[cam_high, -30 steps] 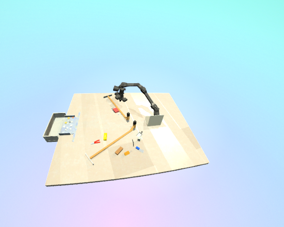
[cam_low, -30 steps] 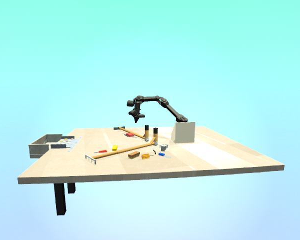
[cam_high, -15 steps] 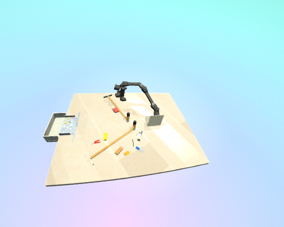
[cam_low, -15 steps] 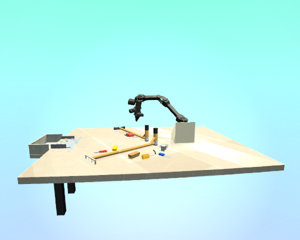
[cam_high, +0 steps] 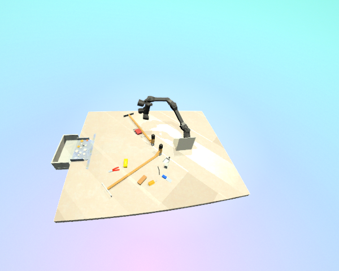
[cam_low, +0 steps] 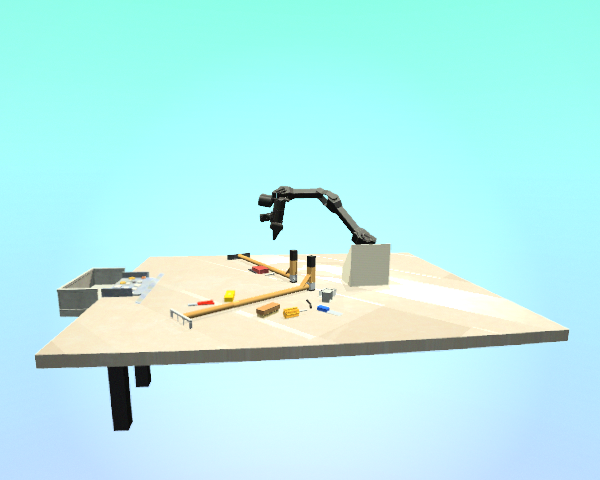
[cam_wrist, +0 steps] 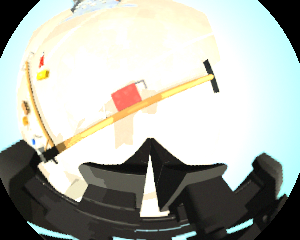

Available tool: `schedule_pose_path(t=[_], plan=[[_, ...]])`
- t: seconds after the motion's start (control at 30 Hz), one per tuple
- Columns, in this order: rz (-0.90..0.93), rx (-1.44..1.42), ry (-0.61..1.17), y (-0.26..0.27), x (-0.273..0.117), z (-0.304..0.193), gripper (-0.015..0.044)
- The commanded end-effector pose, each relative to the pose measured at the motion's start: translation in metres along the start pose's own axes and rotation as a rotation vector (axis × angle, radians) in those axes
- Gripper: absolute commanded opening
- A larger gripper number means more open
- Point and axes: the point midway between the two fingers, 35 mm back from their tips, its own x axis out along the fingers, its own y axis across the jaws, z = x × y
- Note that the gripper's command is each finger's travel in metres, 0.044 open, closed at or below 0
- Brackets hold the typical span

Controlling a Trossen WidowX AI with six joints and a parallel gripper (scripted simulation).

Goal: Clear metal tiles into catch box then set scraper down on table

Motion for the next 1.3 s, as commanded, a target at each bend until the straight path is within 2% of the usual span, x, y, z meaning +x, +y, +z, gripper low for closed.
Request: schedule_pose_path(t=[0.0,0.5,0.8,1.27], plan=[[-0.007,0.115,-0.005,0.0,-0.003,-0.003,0.0],[-0.013,0.473,-0.036,-0.003,-0.016,-0.008,0.0],[-0.012,0.479,-0.036,-0.003,-0.012,-0.008,0.0],[-0.009,0.491,-0.031,0.001,0.021,-0.007,0.0]])
